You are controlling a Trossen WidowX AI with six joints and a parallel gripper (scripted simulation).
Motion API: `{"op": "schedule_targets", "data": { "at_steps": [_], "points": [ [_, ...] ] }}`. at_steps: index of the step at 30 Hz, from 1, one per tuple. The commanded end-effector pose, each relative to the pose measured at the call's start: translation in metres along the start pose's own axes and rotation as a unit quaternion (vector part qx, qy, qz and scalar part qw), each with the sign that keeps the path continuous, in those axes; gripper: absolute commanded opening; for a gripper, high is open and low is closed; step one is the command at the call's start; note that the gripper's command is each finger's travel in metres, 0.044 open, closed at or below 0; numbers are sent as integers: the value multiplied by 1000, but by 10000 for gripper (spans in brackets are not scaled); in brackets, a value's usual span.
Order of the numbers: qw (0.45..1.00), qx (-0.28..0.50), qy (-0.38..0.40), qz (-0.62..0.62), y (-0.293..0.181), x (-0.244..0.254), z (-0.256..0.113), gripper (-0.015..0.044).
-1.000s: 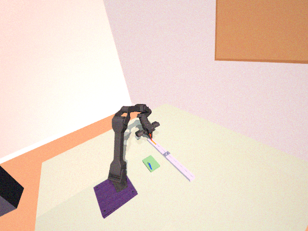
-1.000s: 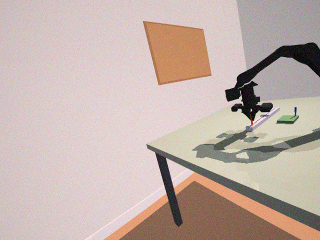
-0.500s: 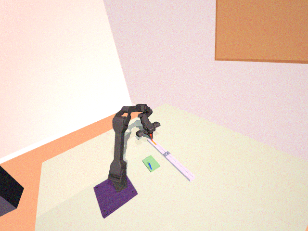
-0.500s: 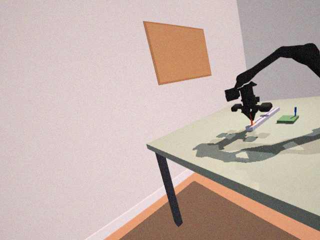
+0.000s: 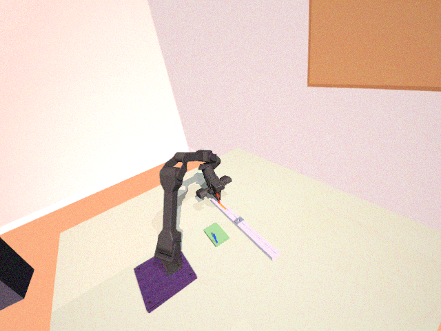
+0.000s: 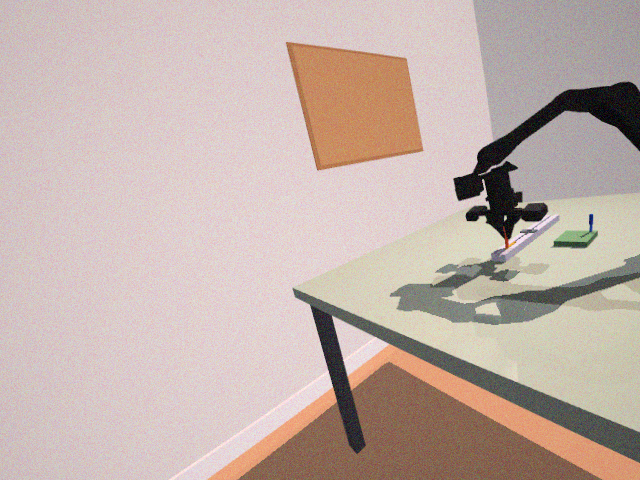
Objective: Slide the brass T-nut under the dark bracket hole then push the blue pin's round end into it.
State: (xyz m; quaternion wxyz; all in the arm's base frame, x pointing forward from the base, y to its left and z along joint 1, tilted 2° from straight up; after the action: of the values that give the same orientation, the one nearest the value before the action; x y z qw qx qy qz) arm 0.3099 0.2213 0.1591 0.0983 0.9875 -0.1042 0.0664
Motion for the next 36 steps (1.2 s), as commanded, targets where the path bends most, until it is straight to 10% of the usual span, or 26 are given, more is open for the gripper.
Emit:
{"op": "schedule_targets", "data": {
  "at_steps": [1, 36],
  "points": [
    [1000, -3, 1, -3, 7, 1, 2, -150],
    [1000, -5, 2, -3, 53, 14, 13, -150]
  ]
}}
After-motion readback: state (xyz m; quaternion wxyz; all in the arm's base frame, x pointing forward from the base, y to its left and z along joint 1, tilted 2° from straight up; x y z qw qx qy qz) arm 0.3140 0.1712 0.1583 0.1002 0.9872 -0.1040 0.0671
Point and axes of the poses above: the point midway between the two fingers, 35 mm back from their tips, its own z axis out along the fingers, its own x axis across the jaws, y = z × x, the point moved 8 cm from there along -z, back along the fingers, and after that the axes turned 15 degrees about z, right-handed, at the moved point
